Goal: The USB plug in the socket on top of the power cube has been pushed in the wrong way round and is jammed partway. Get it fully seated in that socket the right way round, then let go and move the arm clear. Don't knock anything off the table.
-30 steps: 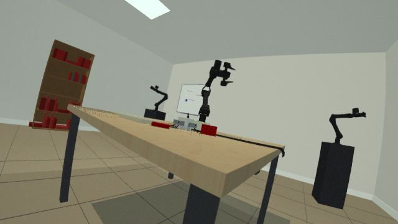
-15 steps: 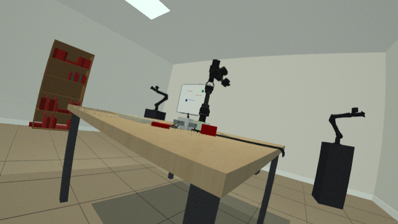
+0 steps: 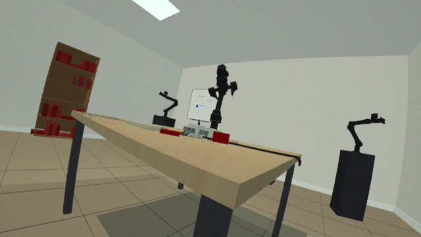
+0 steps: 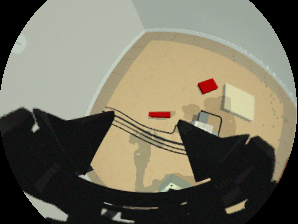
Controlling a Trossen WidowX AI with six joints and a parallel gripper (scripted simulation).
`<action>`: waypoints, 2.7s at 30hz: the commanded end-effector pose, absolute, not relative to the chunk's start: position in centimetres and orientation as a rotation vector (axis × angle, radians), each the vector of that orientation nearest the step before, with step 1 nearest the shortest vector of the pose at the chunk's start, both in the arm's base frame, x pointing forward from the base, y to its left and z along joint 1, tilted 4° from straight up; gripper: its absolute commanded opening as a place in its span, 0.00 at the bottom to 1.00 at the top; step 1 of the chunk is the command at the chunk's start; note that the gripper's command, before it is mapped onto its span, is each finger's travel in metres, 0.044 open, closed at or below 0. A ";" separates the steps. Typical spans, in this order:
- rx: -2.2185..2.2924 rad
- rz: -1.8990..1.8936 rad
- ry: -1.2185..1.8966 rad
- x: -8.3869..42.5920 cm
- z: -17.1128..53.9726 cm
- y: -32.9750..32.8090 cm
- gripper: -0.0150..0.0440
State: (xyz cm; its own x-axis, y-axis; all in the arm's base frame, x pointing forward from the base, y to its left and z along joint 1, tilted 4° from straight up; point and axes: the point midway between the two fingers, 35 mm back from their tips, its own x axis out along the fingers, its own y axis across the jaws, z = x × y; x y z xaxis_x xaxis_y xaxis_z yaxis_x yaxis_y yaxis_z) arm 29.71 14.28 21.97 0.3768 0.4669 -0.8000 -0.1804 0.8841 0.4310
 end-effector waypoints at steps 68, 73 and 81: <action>1.199 -1.227 1.254 31.1 5.9 1.8 0.96; 1.199 -1.227 1.254 31.1 5.9 1.8 0.73; 1.199 -1.227 1.254 31.1 5.9 1.8 0.38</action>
